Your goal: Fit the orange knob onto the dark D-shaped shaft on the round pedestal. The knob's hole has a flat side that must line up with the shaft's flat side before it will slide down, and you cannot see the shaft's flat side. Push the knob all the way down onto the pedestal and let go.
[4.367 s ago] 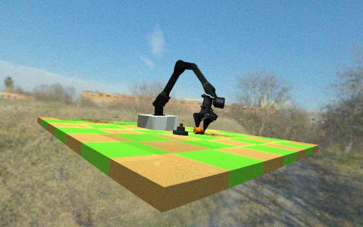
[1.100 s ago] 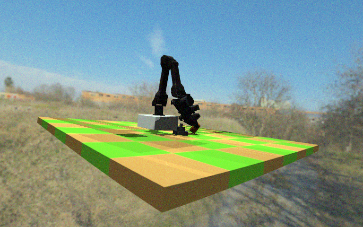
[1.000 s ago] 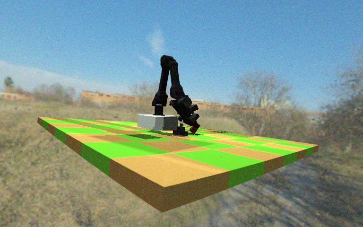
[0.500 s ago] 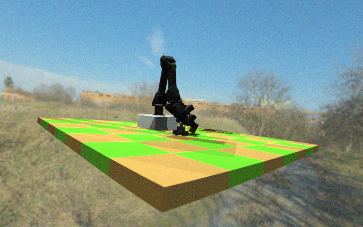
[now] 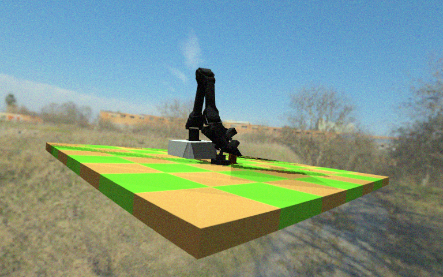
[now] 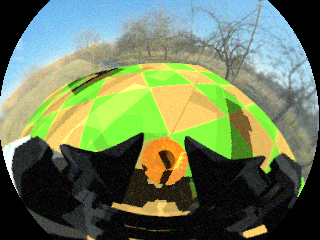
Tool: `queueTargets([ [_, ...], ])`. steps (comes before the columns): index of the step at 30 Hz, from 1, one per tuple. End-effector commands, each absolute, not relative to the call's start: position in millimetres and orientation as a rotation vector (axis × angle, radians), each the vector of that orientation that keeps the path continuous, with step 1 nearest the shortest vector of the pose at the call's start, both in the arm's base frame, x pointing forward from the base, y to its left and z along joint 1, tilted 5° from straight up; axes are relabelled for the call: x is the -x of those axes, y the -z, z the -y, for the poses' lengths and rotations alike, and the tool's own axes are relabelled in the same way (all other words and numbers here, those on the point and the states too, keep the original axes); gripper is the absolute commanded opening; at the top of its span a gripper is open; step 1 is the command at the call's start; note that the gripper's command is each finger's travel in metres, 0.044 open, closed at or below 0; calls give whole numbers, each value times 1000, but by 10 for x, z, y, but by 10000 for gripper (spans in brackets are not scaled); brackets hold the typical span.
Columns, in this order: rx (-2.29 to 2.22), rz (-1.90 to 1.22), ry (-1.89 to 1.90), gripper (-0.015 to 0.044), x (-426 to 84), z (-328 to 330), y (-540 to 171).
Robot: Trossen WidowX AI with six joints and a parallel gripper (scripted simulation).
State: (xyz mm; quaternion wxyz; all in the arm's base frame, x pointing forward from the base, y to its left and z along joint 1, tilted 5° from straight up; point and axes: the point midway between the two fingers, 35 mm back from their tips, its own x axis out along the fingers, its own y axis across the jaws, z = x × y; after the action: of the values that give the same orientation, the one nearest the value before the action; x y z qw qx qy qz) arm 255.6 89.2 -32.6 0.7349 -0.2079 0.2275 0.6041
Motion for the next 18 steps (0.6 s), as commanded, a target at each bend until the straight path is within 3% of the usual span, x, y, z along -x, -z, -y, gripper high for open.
queueTargets([
  [1, 456, -497, -1328, 260, -2557, -894, 323],
  [11, 456, -497, -1328, 260, -2557, -894, 323],
  [18, 456, -497, -1328, 440, -2557, -894, 323],
])
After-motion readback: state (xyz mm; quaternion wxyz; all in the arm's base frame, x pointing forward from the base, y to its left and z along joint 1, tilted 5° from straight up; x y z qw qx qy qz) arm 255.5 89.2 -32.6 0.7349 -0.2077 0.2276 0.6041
